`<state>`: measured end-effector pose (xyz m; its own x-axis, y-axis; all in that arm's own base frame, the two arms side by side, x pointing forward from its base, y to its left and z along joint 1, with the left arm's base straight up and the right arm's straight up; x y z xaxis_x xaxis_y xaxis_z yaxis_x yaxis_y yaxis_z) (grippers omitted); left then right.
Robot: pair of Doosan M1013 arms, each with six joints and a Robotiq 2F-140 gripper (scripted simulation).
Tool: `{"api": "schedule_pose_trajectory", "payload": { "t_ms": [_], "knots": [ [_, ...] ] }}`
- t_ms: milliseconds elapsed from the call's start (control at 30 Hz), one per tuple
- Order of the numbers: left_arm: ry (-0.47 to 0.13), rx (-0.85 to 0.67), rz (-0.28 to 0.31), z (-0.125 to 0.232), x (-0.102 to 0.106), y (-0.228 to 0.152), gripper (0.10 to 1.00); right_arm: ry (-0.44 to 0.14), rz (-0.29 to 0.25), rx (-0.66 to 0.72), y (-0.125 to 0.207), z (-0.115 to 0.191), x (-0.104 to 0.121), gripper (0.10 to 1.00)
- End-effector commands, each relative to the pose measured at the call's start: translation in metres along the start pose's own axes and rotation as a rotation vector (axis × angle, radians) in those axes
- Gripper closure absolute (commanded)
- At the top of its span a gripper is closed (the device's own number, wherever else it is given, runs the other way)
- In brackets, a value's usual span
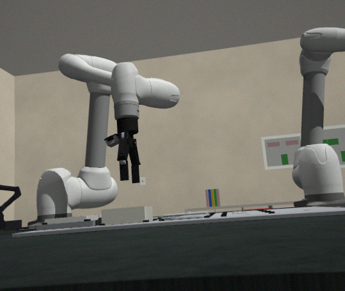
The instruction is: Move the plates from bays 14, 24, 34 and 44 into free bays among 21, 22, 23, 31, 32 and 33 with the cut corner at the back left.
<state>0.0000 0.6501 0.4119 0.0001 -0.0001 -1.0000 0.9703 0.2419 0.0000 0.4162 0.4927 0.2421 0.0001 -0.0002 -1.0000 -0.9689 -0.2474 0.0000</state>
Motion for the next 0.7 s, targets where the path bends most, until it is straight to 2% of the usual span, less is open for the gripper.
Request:
{"api": "schedule_pose_trajectory", "payload": {
  "t_ms": [0,167,600,667],
  "knots": [
    [0.002,0.000,0.000,0.000,-0.001,0.000,0.098,-0.001,-0.001,0.000,0.000,0.000,-0.001,0.098],
    [0.002,0.000,0.000,0.000,-0.001,0.000,0.098,-0.001,-0.001,0.000,0.000,0.000,-0.001,0.098],
    [0.002,0.000,0.000,0.000,-0.001,0.000,0.098,-0.001,-0.001,0.000,-0.013,0.051,-0.001,0.098],
    [0.002,0.000,0.000,0.000,-0.001,0.000,0.098,-0.001,-0.001,0.000,-0.013,0.051,-0.001,0.098]
  ]
}}
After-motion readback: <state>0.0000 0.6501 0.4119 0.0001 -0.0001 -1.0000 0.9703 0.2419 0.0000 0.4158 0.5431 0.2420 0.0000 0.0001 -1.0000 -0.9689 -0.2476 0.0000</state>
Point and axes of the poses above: on each arm, the point where the finger pads meet when closed, its own x axis out along the fingers, its own y axis across the jaws, z = x × y, the point moved 9 cm from there along -x, back along the fingers, and after that the axes turned 14 degrees about -x, right-handed, at the moved point
